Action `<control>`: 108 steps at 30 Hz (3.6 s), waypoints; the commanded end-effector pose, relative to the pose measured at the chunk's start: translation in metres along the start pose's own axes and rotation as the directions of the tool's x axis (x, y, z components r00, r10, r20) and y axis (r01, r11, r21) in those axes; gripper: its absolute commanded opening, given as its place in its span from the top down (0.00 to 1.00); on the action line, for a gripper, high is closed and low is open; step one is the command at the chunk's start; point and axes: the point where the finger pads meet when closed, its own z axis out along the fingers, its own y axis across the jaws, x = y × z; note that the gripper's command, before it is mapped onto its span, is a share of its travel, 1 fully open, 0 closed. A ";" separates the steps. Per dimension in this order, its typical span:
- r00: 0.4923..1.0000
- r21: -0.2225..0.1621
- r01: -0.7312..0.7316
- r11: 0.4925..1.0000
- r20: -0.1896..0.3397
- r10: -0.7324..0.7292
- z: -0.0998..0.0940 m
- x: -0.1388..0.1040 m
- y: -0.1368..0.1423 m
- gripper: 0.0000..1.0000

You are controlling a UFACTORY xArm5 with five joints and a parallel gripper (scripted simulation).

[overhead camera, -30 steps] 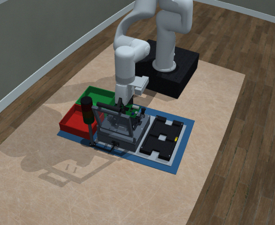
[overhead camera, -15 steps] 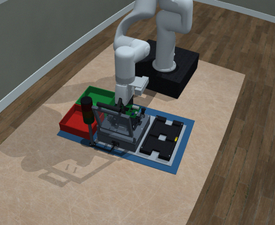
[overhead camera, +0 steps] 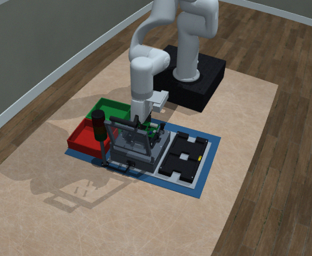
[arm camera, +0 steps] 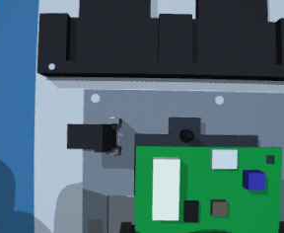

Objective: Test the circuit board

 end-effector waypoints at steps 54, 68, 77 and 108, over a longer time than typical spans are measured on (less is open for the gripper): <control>1.000 -0.005 0.000 1.000 0.000 0.000 0.027 -0.001 0.002 0.21; 1.000 -0.005 0.000 1.000 0.000 0.000 0.028 -0.001 0.002 0.21; 1.000 -0.005 0.000 1.000 0.000 0.000 0.028 -0.001 0.002 0.21; 1.000 -0.005 0.000 1.000 0.000 0.000 0.031 -0.001 0.002 0.21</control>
